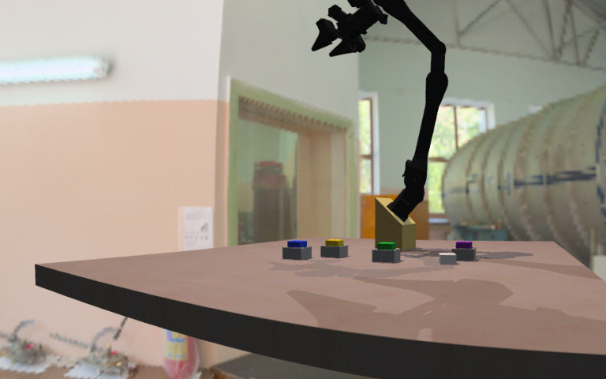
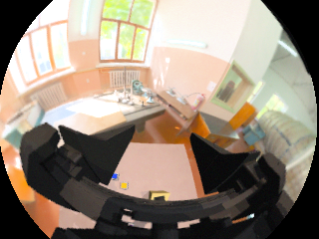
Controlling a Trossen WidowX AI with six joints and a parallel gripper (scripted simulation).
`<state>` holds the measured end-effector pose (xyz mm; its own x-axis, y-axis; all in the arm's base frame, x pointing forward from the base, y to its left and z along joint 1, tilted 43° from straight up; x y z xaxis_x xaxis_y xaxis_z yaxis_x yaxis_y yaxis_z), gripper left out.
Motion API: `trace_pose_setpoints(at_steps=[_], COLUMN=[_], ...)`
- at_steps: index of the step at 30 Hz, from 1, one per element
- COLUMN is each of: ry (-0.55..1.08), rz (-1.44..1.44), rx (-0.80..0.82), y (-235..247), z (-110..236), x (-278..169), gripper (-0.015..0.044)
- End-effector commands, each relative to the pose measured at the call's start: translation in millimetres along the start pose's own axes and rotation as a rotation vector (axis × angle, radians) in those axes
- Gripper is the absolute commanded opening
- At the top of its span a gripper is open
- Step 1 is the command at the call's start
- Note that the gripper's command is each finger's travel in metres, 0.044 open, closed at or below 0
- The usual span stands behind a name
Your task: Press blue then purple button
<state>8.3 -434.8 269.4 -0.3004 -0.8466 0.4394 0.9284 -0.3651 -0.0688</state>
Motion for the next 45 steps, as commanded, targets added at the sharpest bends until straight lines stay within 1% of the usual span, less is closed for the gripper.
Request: trace_pose_setpoints(at_steps=[1, 2, 4, 8, 15, 22, 28, 36, 38, 42, 45], ry=[0.012, 0.048, 0.155, 0.254, 0.479, 0.697, 0.887, 0.896, 0.896, 0.897, 0.897], rz=[0.022, 0.087, 0.284, 0.466, 0.869, 1.214, 1.451, 1.461, 1.460, 1.460, 1.460], rx=[0.008, 0.034, 0.117, 0.201, 0.424, 0.685, 0.951, 0.965, 0.965, 0.967, 0.967], y=[4, 18, 56, 89, 150, 182, 183, 182, 183, 181, 181], z=[-3, -12, -36, -55, -89, -106, -109, -109, -113, -131, -132], x=[-3, -12, -43, -78, -176, -286, -386, -391, -401, -446, -449], gripper=[0.0400, 0.0400, 0.0400, 0.0400, 0.0400, 0.0400, 0.0400, 0.0400, 0.0348, 0.0242, 0.0164])
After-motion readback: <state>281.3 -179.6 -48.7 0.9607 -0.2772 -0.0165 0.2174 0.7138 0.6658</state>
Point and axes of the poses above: the point midway between the two fingers, 35 mm back from their tips, its own z axis back along the fingers, its own y axis across the jaws, x = y × z, the point moved 2 cm from there along z, back along the fingers, and after that the axes turned 9 degrees about -z, right-handed, at the moved point
